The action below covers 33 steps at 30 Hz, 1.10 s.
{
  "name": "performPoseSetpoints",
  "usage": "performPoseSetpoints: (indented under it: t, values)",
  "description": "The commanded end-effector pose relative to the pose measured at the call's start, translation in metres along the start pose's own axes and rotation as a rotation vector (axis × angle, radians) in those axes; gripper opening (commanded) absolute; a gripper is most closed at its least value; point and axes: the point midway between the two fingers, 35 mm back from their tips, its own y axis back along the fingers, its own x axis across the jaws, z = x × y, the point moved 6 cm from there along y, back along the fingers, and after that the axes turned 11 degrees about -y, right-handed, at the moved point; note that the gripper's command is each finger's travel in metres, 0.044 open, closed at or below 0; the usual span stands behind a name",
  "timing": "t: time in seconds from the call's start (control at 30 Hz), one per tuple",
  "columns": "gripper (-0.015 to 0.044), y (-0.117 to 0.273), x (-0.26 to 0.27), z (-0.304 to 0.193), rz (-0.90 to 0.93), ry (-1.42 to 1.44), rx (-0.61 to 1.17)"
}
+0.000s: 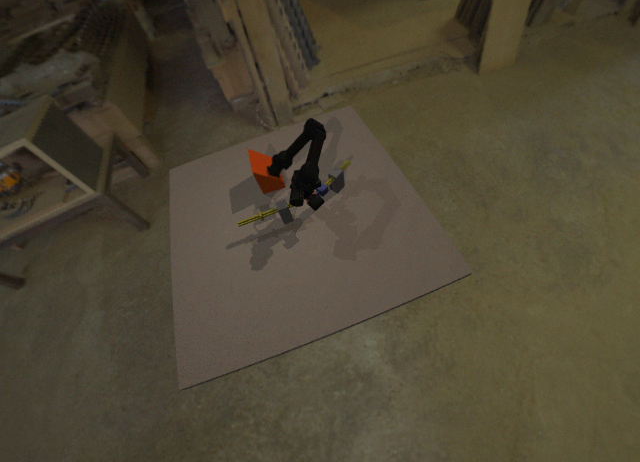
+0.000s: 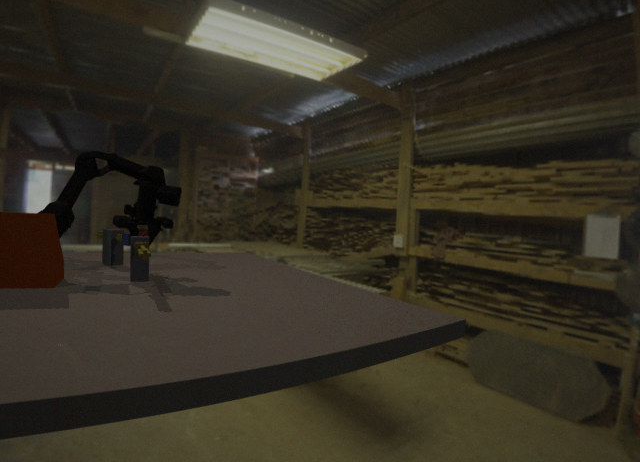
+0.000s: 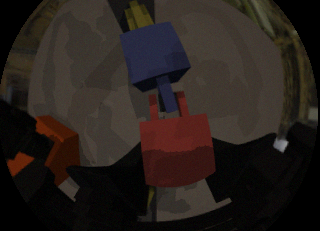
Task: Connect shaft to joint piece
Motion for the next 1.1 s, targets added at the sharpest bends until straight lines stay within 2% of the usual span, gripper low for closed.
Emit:
performPoseSetpoints:
  t: [0.0, 1.07]
  values:
    - [0.0000, -0.0018, 0.0016, -0.0035, 0.000, -0.036, -0.040]
    - [0.0000, -0.0031, 0.0035, -0.0061, -0.004, -0.071, -0.072]
